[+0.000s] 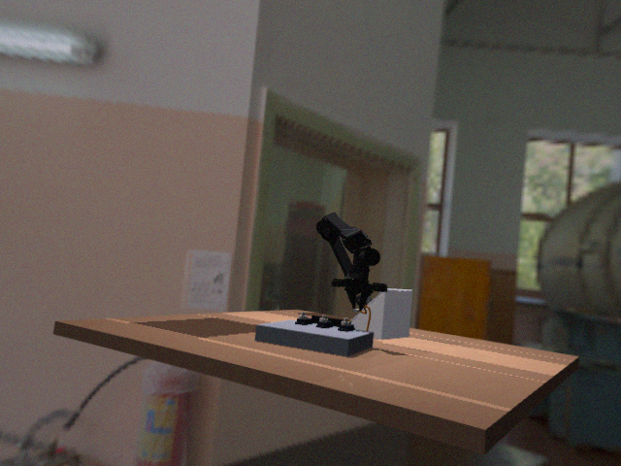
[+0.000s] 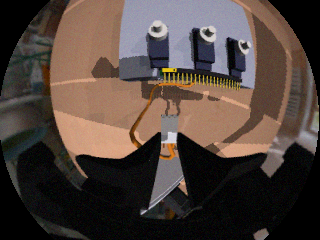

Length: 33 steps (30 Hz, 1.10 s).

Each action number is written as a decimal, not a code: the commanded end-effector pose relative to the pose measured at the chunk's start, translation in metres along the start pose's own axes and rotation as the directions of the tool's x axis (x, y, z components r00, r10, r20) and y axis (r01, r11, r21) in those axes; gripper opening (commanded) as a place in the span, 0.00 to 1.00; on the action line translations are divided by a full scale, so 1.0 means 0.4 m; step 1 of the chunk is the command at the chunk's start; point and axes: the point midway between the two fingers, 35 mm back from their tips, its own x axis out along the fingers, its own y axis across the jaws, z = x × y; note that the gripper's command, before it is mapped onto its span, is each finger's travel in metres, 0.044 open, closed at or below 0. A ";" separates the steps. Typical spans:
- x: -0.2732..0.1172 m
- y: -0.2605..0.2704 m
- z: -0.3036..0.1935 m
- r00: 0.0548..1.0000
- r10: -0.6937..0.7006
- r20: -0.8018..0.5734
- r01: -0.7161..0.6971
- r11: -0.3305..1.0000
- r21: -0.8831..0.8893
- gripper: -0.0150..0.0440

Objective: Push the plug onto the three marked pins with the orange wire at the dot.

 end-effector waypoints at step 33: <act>0.086 -0.006 0.090 1.000 -0.003 0.001 0.003 1.000 0.005 0.25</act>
